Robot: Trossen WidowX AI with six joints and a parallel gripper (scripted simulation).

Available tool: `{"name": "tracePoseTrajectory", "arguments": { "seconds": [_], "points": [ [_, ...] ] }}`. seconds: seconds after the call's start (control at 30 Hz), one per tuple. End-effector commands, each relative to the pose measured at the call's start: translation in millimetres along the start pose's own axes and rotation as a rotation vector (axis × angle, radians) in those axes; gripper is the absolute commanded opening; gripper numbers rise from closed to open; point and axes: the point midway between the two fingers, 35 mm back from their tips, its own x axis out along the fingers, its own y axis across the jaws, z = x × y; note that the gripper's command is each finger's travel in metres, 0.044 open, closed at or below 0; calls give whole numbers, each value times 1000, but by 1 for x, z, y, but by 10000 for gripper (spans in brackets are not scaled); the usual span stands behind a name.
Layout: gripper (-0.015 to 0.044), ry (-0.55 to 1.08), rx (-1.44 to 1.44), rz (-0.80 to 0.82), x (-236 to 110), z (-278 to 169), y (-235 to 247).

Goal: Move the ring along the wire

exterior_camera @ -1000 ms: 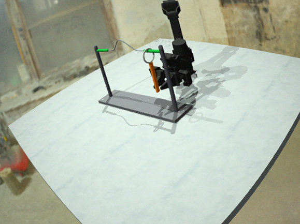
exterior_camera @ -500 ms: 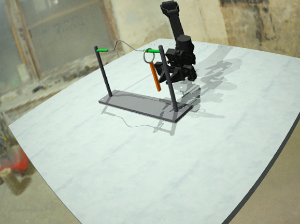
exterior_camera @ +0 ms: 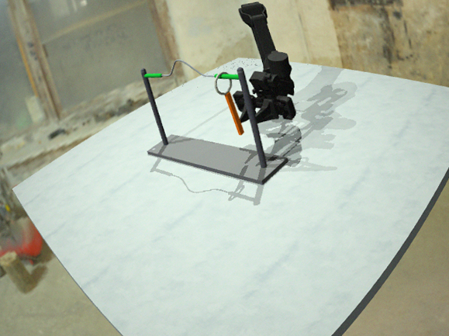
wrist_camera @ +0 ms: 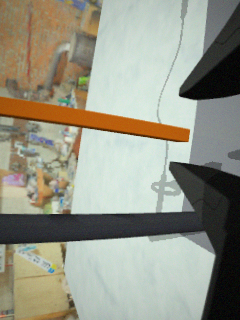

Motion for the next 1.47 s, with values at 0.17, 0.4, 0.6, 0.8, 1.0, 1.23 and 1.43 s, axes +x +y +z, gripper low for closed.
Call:
{"name": "tracePoseTrajectory", "arguments": {
  "seconds": [0.17,0.4,0.6,0.8,1.0,1.23,1.43],
  "points": [
    [160,0,5,-4,0,0,-1],
    [239,3,1,0,-10,0,1],
    [396,-3,-1,1,-42,0,-2],
    [440,-3,-2,1,-43,0,-2],
    [440,-3,-2,1,-43,0,-2],
    [440,-3,-2,1,-43,0,-2],
    [440,-3,-2,1,-43,0,-2]
  ]
}}
